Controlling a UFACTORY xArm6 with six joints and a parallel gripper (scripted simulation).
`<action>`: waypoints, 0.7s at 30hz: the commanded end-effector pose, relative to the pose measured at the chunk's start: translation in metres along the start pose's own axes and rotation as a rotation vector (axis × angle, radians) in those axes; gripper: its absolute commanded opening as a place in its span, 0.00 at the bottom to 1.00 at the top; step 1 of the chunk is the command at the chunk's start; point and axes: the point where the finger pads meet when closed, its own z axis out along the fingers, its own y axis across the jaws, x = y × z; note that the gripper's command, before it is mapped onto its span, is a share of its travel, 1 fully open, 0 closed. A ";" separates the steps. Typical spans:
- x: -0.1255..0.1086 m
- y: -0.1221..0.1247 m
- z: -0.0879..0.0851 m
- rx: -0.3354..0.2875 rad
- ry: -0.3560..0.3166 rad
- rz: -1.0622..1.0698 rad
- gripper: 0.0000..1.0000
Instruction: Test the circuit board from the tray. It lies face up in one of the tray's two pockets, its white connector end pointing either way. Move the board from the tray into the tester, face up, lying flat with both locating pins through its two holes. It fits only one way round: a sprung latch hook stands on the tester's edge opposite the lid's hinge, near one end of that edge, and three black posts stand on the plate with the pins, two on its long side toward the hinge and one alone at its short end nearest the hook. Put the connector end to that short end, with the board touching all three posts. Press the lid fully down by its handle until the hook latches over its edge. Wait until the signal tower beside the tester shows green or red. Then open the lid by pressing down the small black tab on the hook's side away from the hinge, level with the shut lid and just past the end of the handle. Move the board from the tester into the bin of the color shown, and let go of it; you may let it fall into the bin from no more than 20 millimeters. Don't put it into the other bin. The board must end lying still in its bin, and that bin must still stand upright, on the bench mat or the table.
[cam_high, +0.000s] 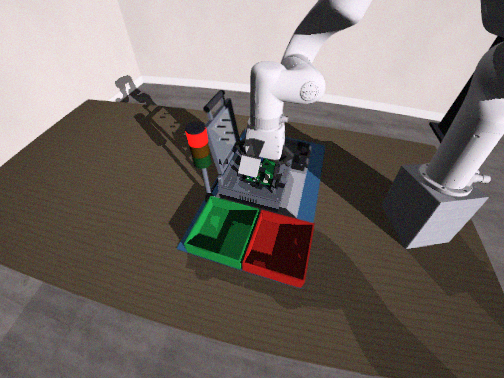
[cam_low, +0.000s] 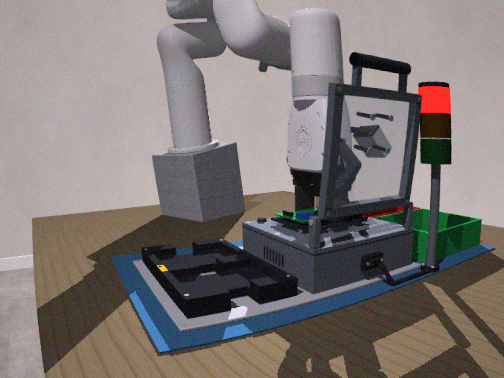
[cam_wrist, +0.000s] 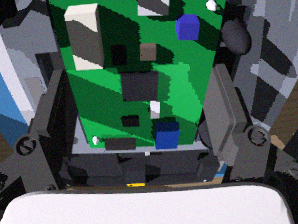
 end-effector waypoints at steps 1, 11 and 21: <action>0.000 0.002 -0.002 -0.004 0.000 0.000 0.79; 0.000 0.002 -0.004 -0.004 0.000 0.000 0.79; 0.000 0.001 -0.007 -0.004 0.000 0.000 0.79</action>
